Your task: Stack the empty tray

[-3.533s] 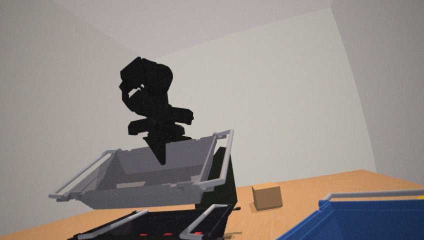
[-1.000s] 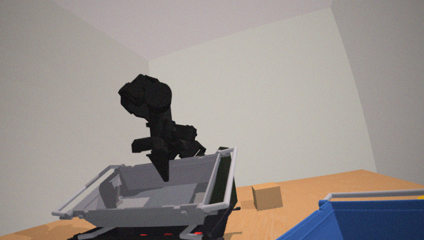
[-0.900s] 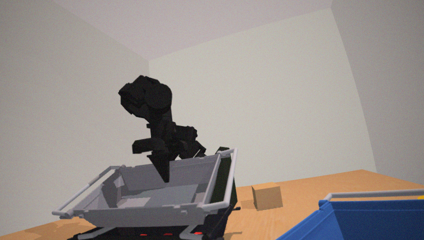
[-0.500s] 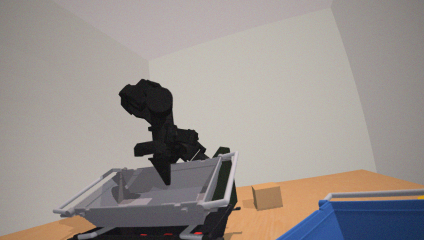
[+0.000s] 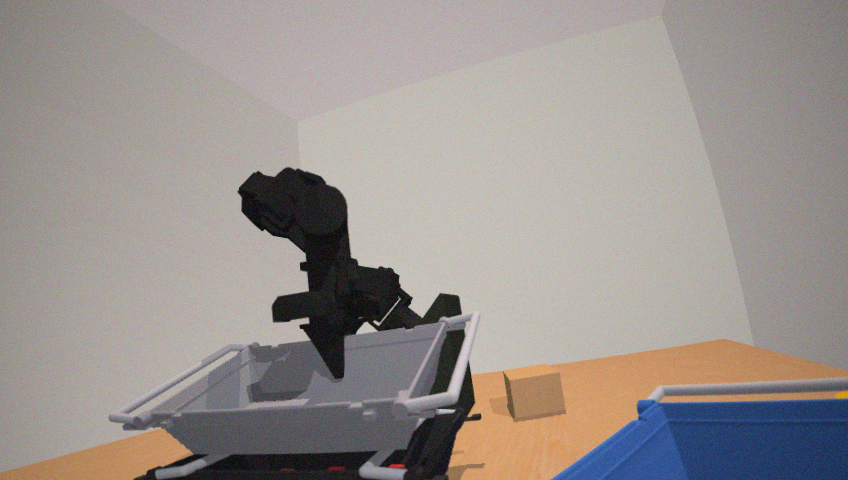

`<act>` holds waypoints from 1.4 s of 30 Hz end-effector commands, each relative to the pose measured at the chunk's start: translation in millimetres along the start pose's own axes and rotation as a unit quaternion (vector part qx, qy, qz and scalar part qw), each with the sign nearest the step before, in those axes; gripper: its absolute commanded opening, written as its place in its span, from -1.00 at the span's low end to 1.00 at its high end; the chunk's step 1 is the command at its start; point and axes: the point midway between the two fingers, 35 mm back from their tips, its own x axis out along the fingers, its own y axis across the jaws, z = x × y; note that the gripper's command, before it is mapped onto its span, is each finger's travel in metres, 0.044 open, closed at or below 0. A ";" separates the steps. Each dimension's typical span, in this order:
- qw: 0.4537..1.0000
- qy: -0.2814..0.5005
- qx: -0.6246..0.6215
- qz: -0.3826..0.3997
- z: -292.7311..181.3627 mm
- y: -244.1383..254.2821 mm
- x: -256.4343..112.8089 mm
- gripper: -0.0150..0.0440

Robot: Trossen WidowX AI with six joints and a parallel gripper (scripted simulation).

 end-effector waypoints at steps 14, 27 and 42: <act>1.000 -0.001 0.002 0.007 -1.4 6.7 14.7 -0.49; 1.000 -0.001 0.002 0.007 -1.2 10.2 26.2 -0.49; 1.000 0.000 0.002 0.007 -1.0 13.2 39.1 -0.49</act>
